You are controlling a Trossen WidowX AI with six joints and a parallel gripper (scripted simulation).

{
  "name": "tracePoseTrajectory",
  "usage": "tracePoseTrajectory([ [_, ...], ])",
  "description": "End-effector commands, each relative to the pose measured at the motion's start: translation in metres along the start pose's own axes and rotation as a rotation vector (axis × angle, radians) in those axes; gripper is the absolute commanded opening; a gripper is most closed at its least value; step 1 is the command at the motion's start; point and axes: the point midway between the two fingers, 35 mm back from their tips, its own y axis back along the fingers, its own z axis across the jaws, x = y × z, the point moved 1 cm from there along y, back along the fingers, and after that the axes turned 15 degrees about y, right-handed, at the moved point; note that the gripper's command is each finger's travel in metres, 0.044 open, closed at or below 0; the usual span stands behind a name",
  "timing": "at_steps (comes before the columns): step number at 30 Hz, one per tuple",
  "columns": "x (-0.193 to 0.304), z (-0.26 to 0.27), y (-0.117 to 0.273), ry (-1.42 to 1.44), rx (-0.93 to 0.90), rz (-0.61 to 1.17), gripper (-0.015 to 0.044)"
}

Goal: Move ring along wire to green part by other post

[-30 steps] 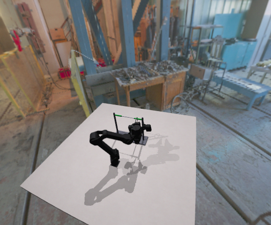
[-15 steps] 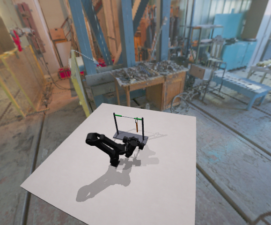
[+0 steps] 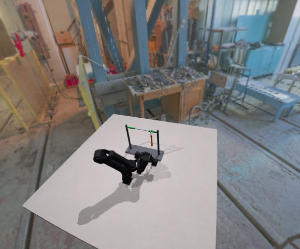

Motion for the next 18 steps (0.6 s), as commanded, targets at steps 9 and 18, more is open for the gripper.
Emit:
tracePoseTrajectory([
  [9, -0.042, 0.0, -0.027, 0.237, 0.051, -0.026, 0.016],
  [18, -0.042, -0.001, -0.03, 0.237, 0.051, -0.026, 0.016],
])
